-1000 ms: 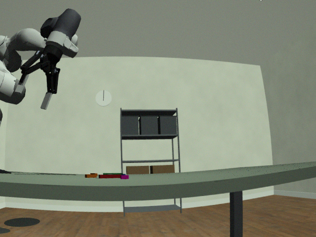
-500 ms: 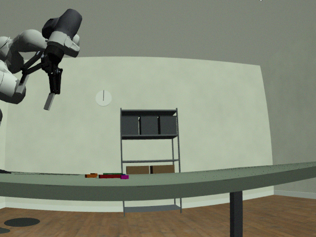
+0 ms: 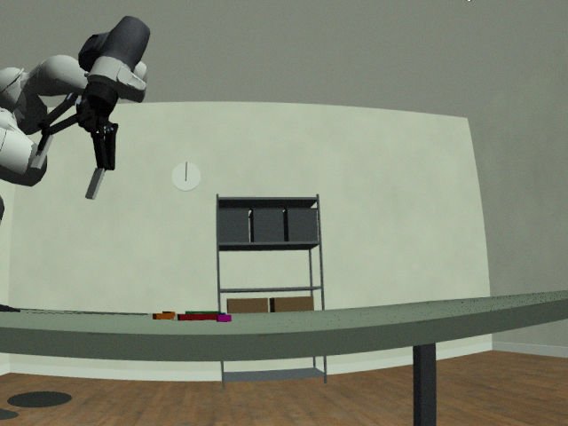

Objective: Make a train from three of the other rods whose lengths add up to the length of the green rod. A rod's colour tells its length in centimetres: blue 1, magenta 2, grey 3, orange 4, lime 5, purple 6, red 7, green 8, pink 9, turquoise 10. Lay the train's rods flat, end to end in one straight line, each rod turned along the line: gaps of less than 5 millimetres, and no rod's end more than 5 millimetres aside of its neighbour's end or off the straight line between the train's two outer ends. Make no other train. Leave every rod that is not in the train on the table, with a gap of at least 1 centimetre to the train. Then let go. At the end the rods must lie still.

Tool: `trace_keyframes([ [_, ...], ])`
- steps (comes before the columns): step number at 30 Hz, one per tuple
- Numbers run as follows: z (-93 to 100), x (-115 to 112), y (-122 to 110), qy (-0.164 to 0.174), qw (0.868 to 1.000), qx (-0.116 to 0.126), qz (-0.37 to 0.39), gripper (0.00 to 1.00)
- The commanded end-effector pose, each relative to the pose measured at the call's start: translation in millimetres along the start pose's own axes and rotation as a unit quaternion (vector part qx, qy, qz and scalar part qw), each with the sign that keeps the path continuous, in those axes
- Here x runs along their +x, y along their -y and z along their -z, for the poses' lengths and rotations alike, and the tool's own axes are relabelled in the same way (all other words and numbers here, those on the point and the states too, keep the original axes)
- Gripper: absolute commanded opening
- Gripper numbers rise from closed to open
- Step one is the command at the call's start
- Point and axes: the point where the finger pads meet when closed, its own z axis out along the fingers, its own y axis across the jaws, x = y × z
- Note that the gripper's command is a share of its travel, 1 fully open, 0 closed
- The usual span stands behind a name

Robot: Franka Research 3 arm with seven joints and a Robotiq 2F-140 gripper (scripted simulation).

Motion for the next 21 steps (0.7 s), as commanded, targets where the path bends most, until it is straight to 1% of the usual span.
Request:
trace_keyframes([
  [1,1.3,2.0,1.1,-0.003,1.000,0.001,-0.017,1.00],
  [8,1.3,2.0,1.1,-0.003,1.000,0.001,-0.017,1.00],
  [9,1.1,11.5,6.3,-0.007,0.997,0.005,-0.081,1.00],
  [21,1.1,11.5,6.3,-0.007,0.997,0.005,-0.081,1.00],
])
